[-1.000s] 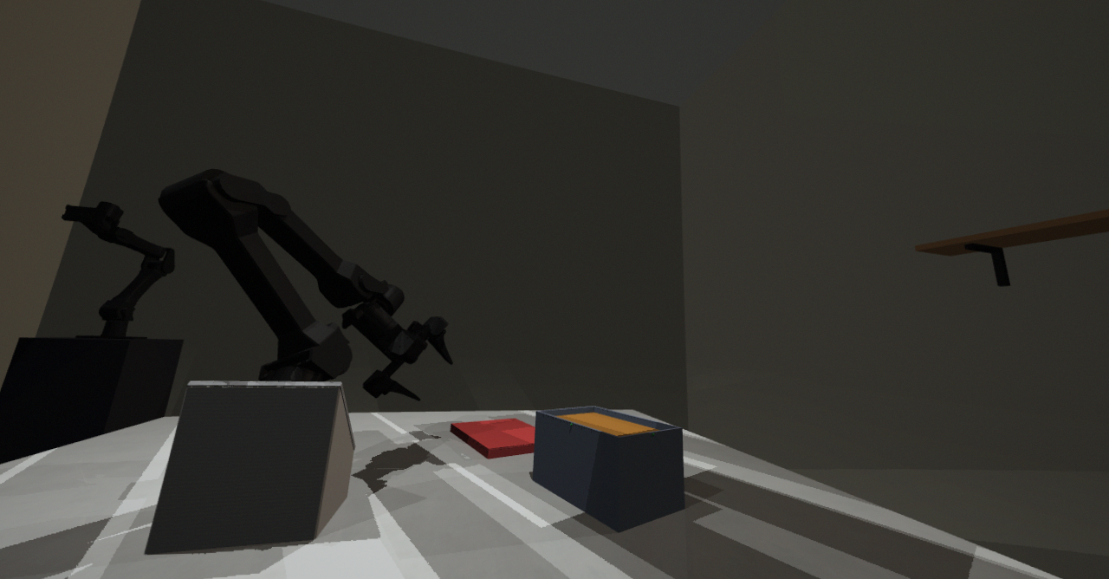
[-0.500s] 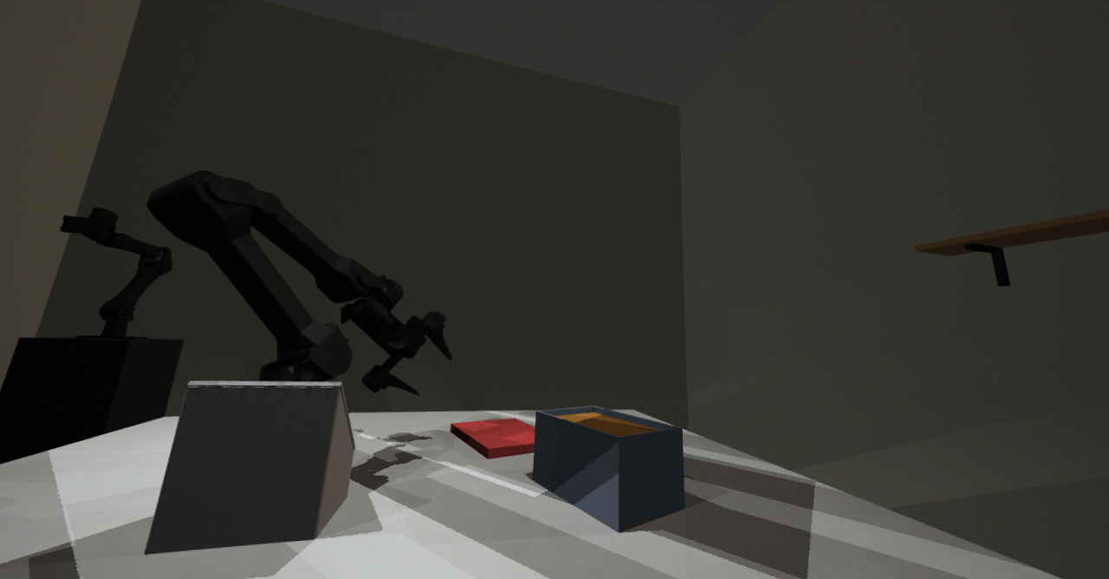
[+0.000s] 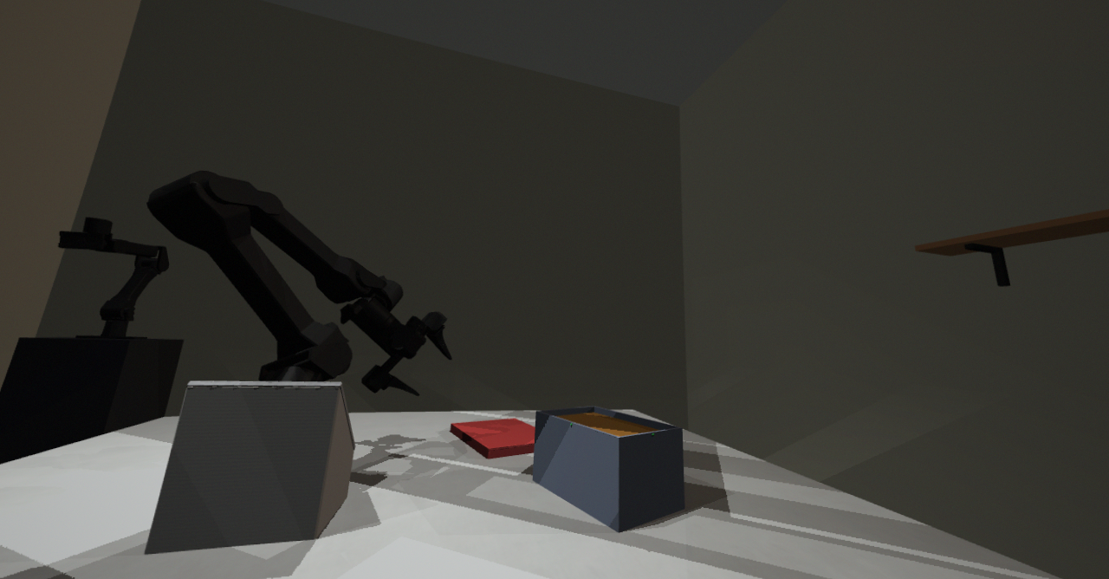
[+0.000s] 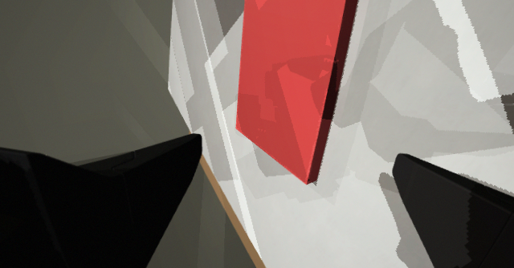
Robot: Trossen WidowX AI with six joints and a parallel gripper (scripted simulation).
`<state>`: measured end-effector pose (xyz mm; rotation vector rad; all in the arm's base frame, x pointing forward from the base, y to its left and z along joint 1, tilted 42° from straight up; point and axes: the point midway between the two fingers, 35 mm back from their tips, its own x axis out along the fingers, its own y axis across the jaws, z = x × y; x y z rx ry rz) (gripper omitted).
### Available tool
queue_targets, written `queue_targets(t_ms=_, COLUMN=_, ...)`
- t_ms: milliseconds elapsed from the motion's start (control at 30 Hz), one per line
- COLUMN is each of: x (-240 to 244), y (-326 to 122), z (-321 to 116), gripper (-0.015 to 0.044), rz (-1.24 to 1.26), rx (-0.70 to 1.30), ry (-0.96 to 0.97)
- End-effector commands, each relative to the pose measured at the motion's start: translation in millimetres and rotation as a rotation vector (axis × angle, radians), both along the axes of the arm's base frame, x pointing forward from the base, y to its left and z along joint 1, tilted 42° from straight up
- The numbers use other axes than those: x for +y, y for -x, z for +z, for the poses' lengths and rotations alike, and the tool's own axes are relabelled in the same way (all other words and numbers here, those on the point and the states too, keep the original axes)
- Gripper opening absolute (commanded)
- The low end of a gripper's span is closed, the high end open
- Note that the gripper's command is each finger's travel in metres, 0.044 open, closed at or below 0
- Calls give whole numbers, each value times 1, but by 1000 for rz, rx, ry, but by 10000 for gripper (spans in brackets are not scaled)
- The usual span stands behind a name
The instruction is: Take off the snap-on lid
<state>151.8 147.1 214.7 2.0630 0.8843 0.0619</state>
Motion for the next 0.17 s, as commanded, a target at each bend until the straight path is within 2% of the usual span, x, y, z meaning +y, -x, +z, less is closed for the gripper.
queue_targets(t_ms=0, x=0, y=0, z=0, gripper=440, rz=2, rx=-2, ry=1)
queue_targets(t_ms=133, x=0, y=0, z=0, gripper=440, rz=2, rx=-2, ry=1)
